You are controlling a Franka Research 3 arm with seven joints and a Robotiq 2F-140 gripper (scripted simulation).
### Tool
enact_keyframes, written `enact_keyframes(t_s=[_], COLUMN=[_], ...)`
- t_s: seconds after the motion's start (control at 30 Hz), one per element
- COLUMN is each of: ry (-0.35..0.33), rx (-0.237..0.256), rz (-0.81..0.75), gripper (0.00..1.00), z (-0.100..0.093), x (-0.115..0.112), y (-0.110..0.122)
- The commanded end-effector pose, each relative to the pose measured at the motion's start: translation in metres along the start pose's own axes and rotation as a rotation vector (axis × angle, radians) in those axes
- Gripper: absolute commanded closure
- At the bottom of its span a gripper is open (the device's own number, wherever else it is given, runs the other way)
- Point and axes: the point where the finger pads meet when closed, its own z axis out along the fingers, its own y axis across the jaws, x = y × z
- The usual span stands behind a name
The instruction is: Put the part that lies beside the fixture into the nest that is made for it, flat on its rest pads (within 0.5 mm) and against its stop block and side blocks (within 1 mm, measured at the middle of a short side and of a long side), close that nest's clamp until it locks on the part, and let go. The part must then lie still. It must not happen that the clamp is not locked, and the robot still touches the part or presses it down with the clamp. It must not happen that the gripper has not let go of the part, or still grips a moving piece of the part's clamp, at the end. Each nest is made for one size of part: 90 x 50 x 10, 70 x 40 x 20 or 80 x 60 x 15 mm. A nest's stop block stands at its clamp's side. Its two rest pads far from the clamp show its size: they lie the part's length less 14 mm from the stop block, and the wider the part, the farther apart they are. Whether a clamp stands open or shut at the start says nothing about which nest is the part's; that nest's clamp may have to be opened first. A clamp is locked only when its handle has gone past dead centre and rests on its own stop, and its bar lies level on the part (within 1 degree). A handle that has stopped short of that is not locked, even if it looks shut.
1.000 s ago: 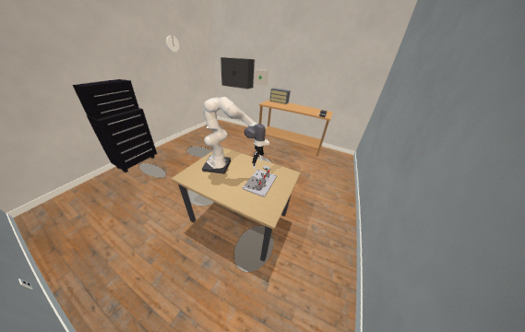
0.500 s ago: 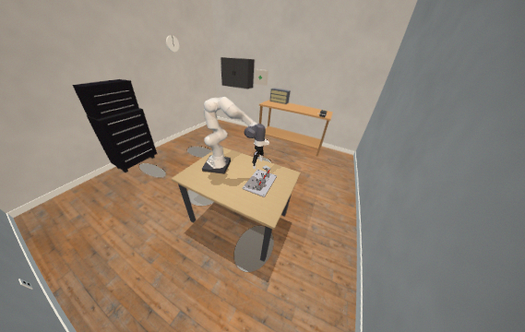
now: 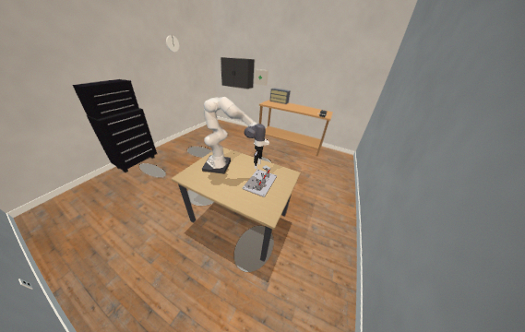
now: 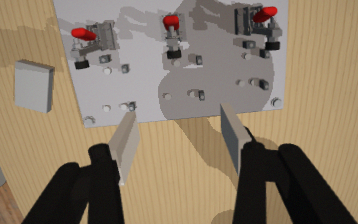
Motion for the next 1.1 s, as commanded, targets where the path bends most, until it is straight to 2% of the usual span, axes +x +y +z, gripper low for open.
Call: enact_keyframes(t_s=[0.0,0.8,0.83,1.07], ry=[0.002,0.002,0.002,0.002], rx=[0.002,0.002,0.002,0.002], rz=[-0.003,-0.003,-0.003,-0.003], gripper=[1.00,1.00,0.72,0.72], z=[-0.0002,-0.0002,-0.0002,-0.0002], x=[-0.0002,-0.0002,-0.0002,-0.0002], y=[-0.0002,-0.0002,-0.0002,-0.0002])
